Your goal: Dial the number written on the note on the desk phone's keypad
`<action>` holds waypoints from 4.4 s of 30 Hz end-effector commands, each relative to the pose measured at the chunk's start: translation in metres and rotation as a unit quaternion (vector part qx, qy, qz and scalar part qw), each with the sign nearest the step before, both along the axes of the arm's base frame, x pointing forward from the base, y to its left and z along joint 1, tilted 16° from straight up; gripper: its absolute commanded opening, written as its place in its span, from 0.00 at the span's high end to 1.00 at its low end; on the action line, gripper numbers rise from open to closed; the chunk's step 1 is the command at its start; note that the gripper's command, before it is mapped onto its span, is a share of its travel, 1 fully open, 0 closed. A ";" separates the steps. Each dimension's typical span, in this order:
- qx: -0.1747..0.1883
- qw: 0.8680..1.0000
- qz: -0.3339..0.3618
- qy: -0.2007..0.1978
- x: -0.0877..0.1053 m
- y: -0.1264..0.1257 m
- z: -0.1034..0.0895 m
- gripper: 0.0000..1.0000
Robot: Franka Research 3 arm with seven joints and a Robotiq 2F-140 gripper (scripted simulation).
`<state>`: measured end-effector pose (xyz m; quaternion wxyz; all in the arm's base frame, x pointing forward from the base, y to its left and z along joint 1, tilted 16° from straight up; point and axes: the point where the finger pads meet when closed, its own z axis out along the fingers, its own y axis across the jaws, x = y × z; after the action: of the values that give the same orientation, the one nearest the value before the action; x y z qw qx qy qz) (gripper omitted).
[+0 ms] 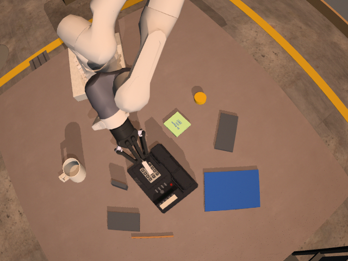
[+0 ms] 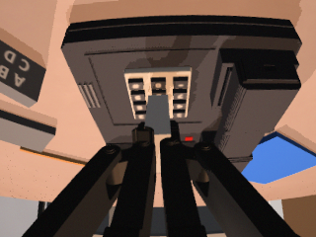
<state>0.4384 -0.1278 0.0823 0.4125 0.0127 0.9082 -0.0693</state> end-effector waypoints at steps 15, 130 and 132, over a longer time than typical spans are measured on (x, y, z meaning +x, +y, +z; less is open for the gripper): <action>-0.001 1.000 0.002 -0.001 0.002 0.000 -0.002 1.00; -0.001 1.000 0.002 -0.001 0.023 -0.011 0.017 1.00; -0.001 1.000 0.002 -0.001 0.020 -0.006 0.015 1.00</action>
<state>0.4621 -0.1372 0.0985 0.4138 0.0039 0.9077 -0.0689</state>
